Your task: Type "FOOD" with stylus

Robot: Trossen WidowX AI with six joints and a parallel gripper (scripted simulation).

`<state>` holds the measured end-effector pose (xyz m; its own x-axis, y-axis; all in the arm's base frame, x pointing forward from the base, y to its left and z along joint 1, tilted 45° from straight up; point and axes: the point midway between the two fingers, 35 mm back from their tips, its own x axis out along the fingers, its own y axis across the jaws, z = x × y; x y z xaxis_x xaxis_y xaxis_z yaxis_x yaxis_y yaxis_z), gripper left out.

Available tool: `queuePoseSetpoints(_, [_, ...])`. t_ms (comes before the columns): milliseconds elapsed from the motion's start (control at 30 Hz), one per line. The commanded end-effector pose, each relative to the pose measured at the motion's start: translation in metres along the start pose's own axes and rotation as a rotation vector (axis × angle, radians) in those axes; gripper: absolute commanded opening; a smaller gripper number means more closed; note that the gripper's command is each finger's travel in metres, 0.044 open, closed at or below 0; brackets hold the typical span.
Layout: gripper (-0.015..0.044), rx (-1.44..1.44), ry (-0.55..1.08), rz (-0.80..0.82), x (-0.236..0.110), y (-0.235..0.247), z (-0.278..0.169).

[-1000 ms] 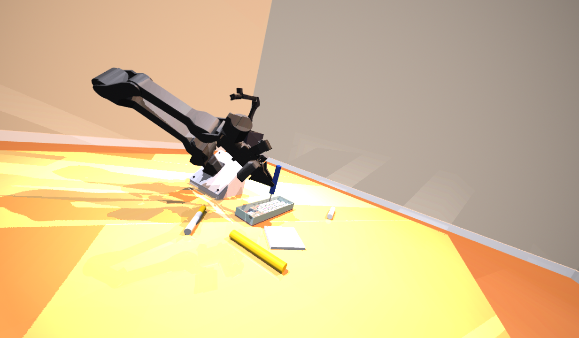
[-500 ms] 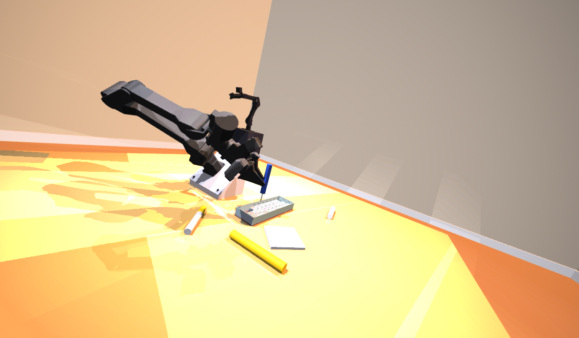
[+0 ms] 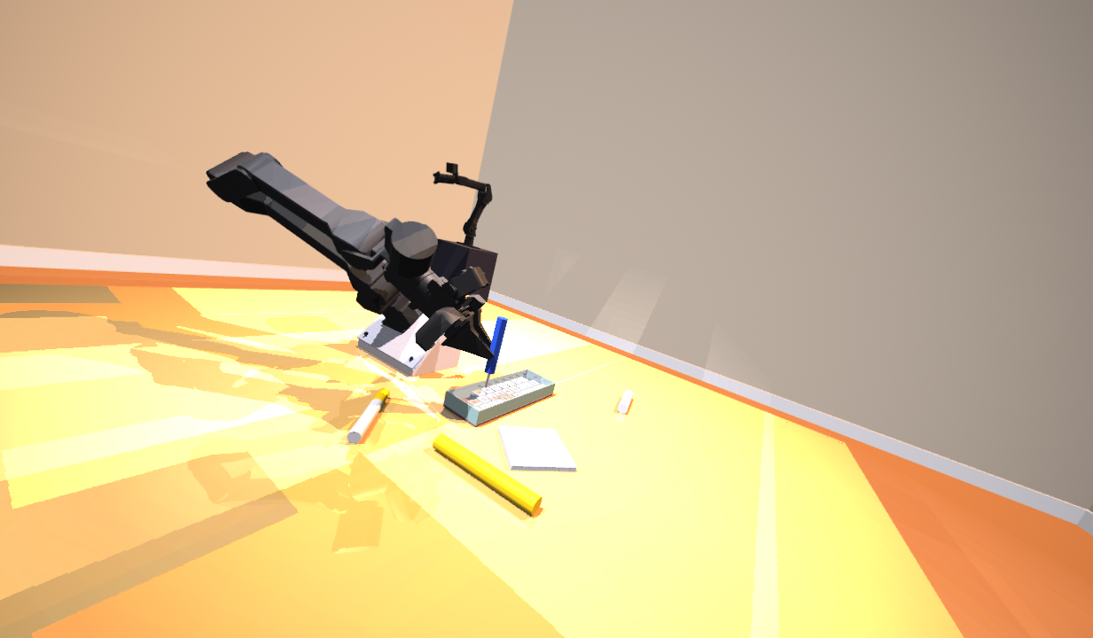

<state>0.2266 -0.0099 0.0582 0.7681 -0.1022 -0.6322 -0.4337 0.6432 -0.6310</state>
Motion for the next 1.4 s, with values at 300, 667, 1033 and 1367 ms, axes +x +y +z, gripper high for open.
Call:
queuePoseSetpoints(300, [0.0,-0.005,-0.008,0.002,0.002,0.001,-0.003])
queuePoseSetpoints(667, [0.0081,-0.004,-0.006,0.005,0.004,0.0,-0.002])
queuePoseSetpoints(1033, [0.0081,-0.004,-0.005,0.004,0.008,0.0,-0.007])
queuePoseSetpoints(1367, [0.0081,-0.004,-0.005,0.004,0.011,0.0,-0.012])
